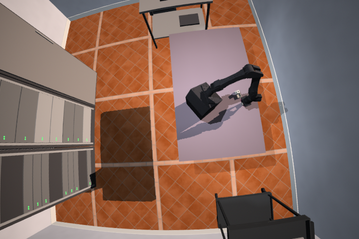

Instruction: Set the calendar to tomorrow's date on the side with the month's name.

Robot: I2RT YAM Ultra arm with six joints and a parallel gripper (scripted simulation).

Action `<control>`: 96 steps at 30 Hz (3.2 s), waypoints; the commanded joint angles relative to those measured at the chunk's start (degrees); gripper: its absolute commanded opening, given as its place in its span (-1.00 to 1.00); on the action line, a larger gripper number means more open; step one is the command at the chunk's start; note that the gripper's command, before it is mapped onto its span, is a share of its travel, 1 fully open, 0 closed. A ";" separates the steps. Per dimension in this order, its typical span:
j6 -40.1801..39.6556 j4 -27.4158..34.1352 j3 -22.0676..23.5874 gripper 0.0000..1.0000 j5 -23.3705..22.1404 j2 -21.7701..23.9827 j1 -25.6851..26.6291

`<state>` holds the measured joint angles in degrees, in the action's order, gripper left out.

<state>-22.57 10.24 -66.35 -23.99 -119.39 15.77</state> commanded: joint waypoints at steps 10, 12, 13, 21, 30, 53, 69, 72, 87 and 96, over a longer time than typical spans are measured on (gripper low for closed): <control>0.32 -0.18 -0.66 -0.45 0.31 -1.04 -0.09; 0.32 -0.18 -0.66 -0.45 0.31 -1.04 -0.09; 0.32 -0.18 -0.66 -0.45 0.31 -1.04 -0.09; 0.32 -0.18 -0.66 -0.45 0.31 -1.04 -0.09; 0.32 -0.18 -0.66 -0.45 0.31 -1.04 -0.09; 0.30 -0.18 -0.66 -0.07 0.31 -1.04 -0.09; -0.60 1.66 1.40 -0.07 -0.27 2.22 1.07; -1.20 3.15 1.96 -0.07 -0.69 4.03 1.69; -5.69 14.82 1.20 -0.07 -2.58 14.68 6.15; -6.35 16.56 0.24 1.00 -2.84 15.98 6.80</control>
<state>-28.32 25.43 -64.51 -26.09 -105.01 21.65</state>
